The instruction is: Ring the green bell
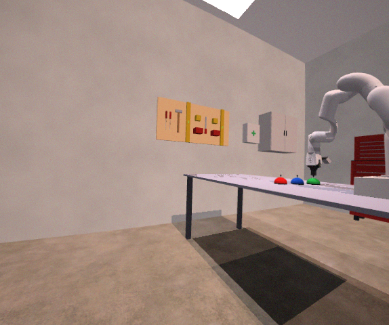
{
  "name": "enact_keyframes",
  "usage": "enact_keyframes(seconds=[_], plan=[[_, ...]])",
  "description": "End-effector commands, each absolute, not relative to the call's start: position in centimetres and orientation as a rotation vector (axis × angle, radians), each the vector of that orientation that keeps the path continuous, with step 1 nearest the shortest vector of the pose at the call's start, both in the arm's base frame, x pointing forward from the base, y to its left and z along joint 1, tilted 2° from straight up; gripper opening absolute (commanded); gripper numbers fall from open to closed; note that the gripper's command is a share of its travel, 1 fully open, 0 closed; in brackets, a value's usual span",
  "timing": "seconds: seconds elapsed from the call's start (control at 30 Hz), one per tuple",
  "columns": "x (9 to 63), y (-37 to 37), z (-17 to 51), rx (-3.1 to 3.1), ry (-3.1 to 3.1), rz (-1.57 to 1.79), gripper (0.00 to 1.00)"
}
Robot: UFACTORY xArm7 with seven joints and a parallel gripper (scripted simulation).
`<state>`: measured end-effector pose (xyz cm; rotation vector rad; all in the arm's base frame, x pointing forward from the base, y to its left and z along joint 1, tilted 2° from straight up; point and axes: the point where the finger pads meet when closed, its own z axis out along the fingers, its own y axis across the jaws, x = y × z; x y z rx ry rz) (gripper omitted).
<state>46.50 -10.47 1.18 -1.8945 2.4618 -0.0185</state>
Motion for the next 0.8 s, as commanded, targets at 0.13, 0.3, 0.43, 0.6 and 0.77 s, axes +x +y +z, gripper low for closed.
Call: enact_keyframes(seconds=[0.13,0.3,0.43,0.6,0.77], plan=[[46.64,-10.52,1.53,-1.892,2.46,-0.023,0.0],[46.63,-10.53,1.9,-1.892,2.46,-0.023,0.0],[46.63,-10.53,1.98,-1.892,2.46,-0.023,0.0],[46.63,-10.53,1.98,-1.892,2.46,-0.023,0.0],[46.63,-10.53,1.98,-1.892,2.46,-0.023,0.0]])
